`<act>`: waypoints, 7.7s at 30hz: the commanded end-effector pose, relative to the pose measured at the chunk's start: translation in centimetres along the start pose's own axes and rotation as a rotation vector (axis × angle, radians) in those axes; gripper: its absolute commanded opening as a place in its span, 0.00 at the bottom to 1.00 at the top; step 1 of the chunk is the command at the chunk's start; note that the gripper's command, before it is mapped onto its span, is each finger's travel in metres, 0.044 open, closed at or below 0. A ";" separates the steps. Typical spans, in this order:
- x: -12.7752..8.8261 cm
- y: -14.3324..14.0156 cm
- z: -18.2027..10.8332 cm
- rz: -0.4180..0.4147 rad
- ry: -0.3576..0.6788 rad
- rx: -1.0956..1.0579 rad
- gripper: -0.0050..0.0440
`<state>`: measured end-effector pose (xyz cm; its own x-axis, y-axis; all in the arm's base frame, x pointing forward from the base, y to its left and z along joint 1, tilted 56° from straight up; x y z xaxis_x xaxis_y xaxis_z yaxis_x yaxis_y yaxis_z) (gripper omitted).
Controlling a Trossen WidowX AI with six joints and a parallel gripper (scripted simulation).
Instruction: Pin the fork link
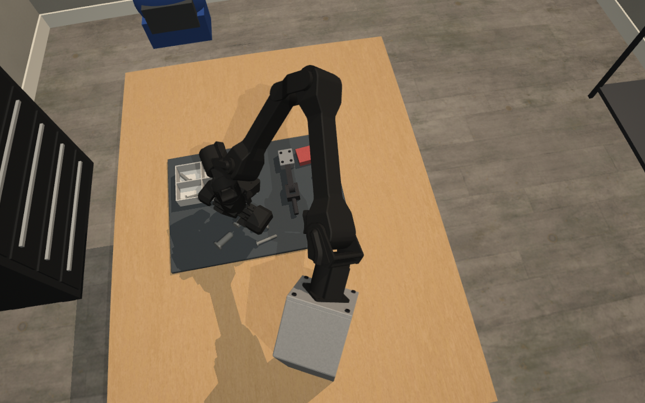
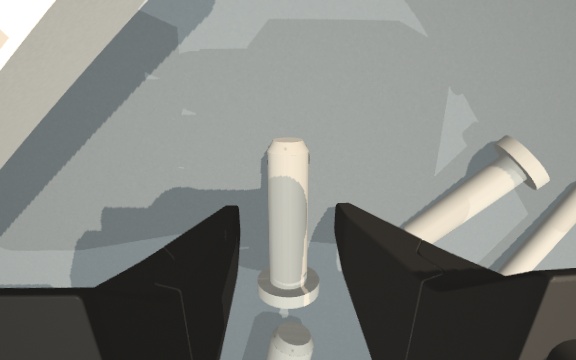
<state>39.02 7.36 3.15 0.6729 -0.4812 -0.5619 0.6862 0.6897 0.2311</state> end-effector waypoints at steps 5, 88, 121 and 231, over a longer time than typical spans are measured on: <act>0.1 0.1 0.2 0.003 -0.001 0.005 0.41; -3.8 0.2 0.5 0.011 -0.008 0.015 0.00; -4.4 0.2 0.4 0.009 -0.004 0.011 0.00; -3.8 -1.7 10.8 -0.026 -0.091 0.853 0.00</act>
<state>38.04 2.00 13.19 0.6475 -0.5501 -0.5274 0.6574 0.0532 0.7516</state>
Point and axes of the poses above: the point midway between the two fingers, 35 mm back from their tips, its own x axis out along the fingers, its own y axis across the jaws, z = x × y, the point moved 3 cm from there along -x, back along the fingers, and after that the axes turned 3 degrees about x, right-handed, at the moved point
